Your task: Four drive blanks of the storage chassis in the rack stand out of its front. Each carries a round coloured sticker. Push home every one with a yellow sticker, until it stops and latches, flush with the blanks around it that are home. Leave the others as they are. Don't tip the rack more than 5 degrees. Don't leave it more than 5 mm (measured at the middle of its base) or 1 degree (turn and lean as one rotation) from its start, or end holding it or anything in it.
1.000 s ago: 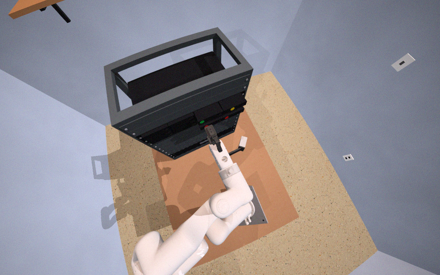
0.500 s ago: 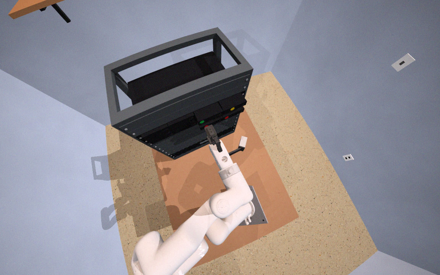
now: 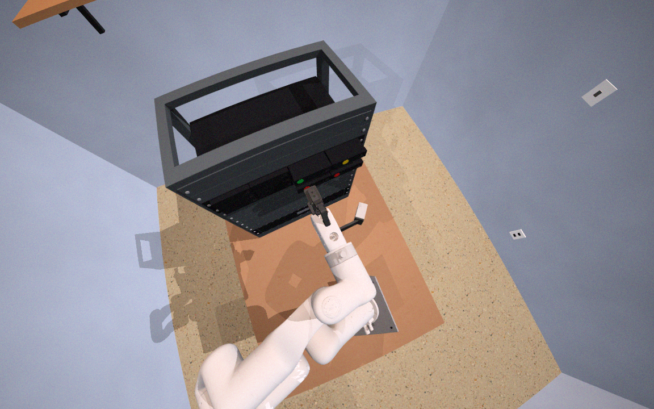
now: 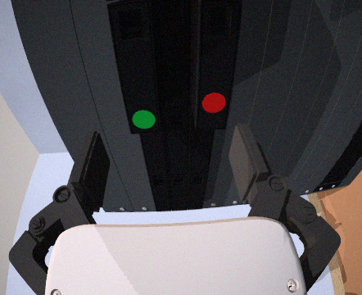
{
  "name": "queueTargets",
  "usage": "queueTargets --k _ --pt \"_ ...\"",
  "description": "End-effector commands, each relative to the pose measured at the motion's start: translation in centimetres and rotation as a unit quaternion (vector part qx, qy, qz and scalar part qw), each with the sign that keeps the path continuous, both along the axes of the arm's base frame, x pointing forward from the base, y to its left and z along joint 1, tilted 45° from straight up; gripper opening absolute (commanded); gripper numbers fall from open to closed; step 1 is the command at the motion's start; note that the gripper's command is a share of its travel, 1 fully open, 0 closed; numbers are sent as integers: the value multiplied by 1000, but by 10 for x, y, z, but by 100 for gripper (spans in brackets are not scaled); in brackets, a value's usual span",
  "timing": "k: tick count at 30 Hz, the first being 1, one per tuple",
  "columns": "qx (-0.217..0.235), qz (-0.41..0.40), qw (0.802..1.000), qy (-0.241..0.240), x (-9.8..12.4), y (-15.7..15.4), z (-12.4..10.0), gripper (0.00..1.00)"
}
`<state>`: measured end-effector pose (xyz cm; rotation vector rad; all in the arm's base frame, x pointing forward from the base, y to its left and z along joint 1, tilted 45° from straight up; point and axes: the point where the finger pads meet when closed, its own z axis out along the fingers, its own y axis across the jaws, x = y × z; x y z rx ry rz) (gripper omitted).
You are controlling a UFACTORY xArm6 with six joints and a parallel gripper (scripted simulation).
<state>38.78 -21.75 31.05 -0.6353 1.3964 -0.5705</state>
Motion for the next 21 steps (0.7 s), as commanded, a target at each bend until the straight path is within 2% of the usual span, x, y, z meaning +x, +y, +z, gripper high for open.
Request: queueTargets --k 1,12,21 --pt "-1 0 1000 -1 0 -1 1 100" --pt "-1 0 1000 -1 1 -7 -5 100" --pt "-1 0 1000 -1 5 -36 -34 100"
